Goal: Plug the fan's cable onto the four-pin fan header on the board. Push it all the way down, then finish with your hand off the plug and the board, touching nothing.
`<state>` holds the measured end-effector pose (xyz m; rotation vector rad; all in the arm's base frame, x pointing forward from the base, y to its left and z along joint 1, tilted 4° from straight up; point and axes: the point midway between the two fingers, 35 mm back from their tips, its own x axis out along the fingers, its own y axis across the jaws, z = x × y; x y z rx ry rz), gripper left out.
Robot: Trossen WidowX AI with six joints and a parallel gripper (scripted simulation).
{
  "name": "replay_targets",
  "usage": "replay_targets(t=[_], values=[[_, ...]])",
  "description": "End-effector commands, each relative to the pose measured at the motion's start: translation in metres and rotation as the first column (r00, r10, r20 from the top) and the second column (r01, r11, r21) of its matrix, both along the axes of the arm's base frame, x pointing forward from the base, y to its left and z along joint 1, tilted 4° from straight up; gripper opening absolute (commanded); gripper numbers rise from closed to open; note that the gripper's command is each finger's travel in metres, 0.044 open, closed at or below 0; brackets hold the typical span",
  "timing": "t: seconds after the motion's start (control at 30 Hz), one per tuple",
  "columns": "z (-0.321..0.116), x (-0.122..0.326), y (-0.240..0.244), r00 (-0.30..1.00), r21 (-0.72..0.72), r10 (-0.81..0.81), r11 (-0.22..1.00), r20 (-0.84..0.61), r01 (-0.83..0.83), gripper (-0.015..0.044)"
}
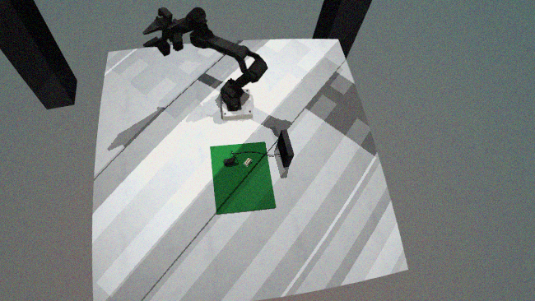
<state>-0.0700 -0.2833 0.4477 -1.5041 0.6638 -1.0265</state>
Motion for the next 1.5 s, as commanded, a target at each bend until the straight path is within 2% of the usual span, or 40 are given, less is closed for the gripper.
replay_targets(t=[0.0,0.2,0.43,0.5,0.8,1.0,1.2,1.33,1.47], values=[[0.0,0.0,0.0,1.0,0.0,0.0,1.0,0.0,0.0,0.0285],[-0.005,0.01,-0.012,0.999,0.019,0.021,1.0,0.042,-0.022,0.044],[-0.042,0.076,-0.062,0.977,0.182,0.103,0.974,0.184,-0.137,0.044],[-0.051,0.105,-0.063,0.959,0.221,0.174,0.949,0.225,-0.224,0.044],[-0.103,0.198,-0.072,0.944,0.447,0.233,0.837,0.234,-0.317,0.044],[-0.157,0.279,-0.041,0.938,0.642,0.32,0.693,0.134,-0.329,0.044],[-0.214,0.34,0.022,0.88,0.796,0.47,0.554,-0.059,-0.243,0.044],[-0.248,0.363,0.075,0.774,0.854,0.594,0.501,-0.221,-0.14,0.044],[-0.276,0.369,0.13,0.595,0.867,0.705,0.498,-0.386,-0.027,0.044]])
